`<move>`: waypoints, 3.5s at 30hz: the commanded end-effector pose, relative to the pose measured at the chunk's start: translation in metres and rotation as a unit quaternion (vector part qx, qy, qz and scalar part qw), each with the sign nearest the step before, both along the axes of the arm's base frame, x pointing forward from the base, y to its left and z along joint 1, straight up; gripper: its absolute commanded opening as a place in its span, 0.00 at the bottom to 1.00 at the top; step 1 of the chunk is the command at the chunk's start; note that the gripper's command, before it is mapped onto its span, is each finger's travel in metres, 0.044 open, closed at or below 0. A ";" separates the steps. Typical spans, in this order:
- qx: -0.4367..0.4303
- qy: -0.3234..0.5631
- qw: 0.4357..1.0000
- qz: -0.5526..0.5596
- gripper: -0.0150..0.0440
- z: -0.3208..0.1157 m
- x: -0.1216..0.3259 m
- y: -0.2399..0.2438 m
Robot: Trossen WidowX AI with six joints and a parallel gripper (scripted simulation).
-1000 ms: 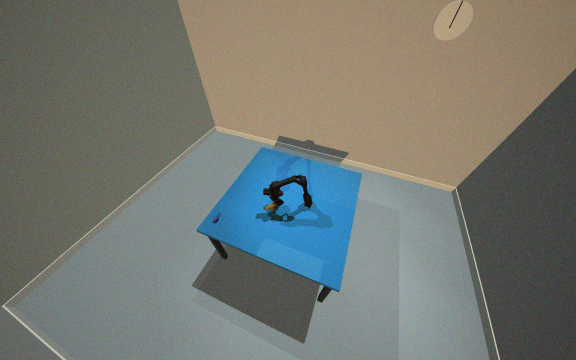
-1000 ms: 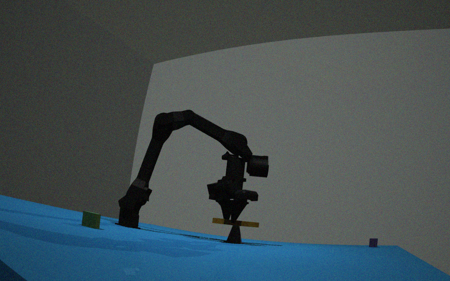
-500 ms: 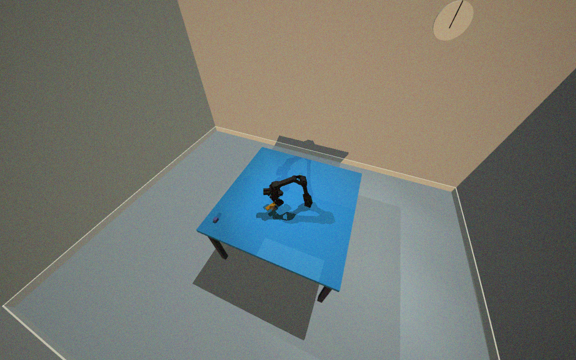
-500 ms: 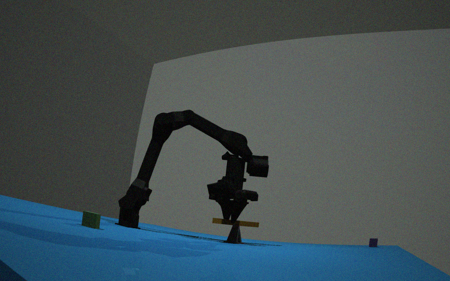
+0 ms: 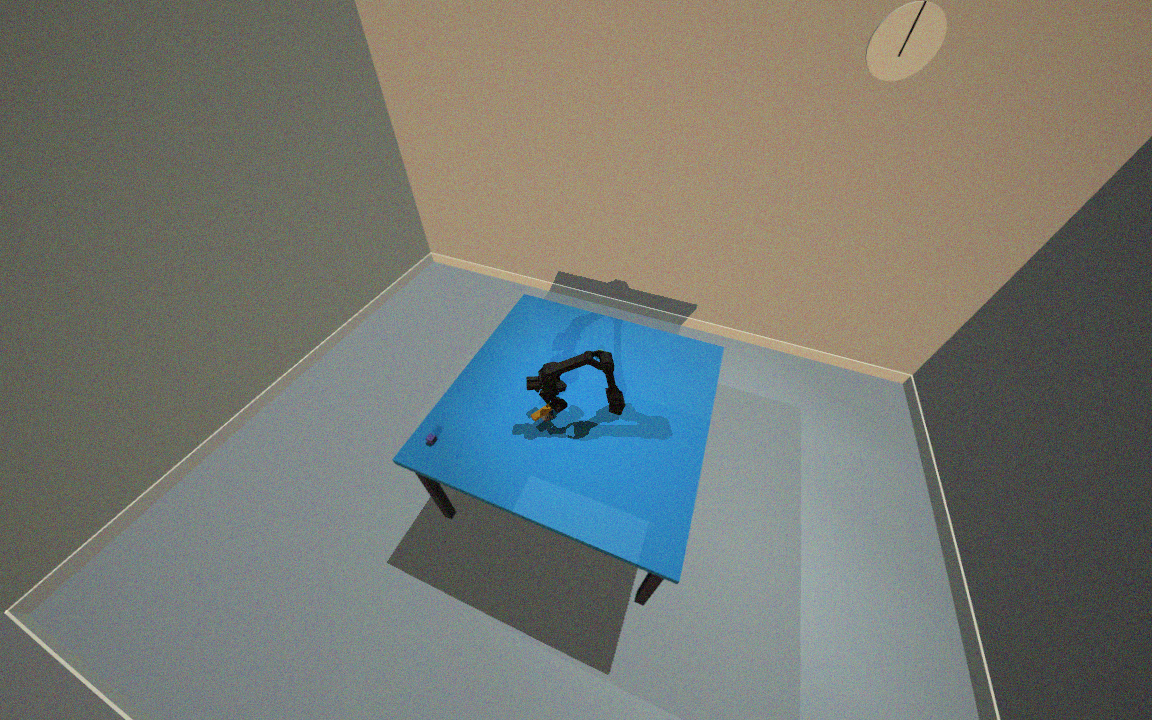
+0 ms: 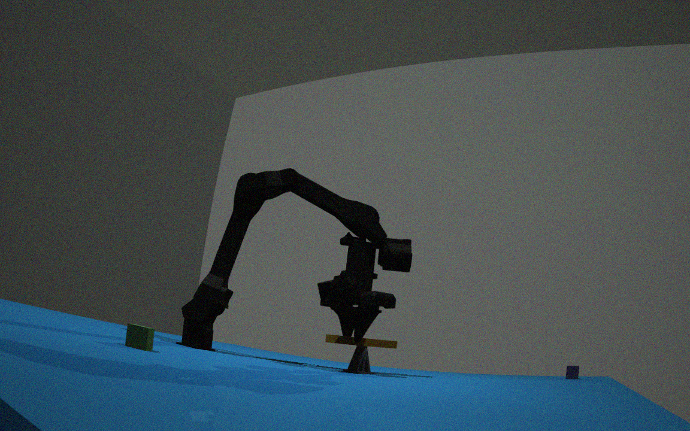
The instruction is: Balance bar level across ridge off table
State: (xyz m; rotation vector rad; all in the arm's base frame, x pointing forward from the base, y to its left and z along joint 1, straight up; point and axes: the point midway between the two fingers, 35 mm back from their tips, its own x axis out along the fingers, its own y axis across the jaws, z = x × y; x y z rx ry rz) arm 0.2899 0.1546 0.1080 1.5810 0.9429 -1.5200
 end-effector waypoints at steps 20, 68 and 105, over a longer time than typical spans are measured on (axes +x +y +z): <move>0.000 0.000 1.000 0.000 0.54 0.000 0.000 0.000; 0.000 0.000 1.000 0.000 1.00 0.084 0.000 0.000; 0.000 0.000 1.000 0.000 1.00 0.100 -0.003 -0.001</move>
